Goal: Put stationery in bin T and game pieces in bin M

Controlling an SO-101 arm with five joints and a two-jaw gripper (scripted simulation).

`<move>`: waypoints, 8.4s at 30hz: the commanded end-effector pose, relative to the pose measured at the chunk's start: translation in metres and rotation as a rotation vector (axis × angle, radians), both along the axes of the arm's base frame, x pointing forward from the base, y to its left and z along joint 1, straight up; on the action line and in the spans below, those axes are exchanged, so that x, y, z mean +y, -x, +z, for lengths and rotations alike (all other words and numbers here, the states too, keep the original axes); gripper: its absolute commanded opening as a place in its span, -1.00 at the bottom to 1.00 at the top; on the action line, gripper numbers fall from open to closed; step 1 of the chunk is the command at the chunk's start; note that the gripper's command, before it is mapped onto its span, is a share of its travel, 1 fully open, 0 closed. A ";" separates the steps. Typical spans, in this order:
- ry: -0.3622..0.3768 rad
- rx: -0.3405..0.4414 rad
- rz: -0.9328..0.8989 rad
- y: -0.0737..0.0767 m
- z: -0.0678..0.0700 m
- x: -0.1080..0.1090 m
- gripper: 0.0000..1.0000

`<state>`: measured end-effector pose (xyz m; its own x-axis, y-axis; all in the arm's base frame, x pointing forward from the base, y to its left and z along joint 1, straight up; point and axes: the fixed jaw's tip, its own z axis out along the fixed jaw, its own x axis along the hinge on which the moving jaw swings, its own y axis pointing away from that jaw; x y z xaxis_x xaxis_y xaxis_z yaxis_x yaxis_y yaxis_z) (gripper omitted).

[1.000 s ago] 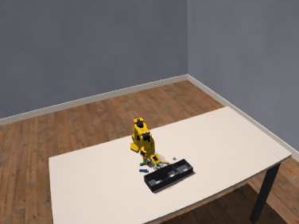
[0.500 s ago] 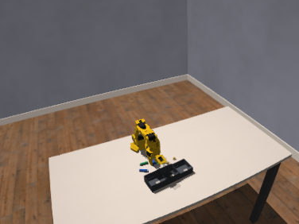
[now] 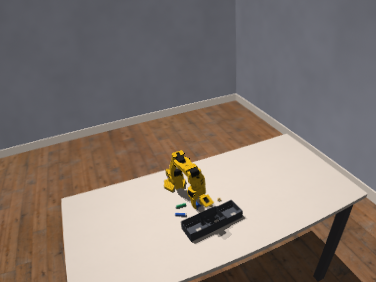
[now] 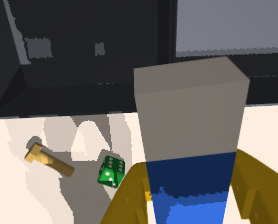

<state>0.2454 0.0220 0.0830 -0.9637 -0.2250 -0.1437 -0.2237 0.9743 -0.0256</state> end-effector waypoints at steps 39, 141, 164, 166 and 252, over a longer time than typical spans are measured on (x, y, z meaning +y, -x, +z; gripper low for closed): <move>-0.058 -0.140 -0.027 -0.035 0.011 0.044 -1.00; -0.068 -0.166 -0.028 -0.038 -0.030 0.048 -1.00; -0.068 -0.166 -0.028 -0.039 -0.036 0.048 -1.00; -0.068 -0.166 -0.028 -0.039 -0.036 0.048 -1.00; -0.068 -0.166 -0.028 -0.035 -0.023 0.047 -0.56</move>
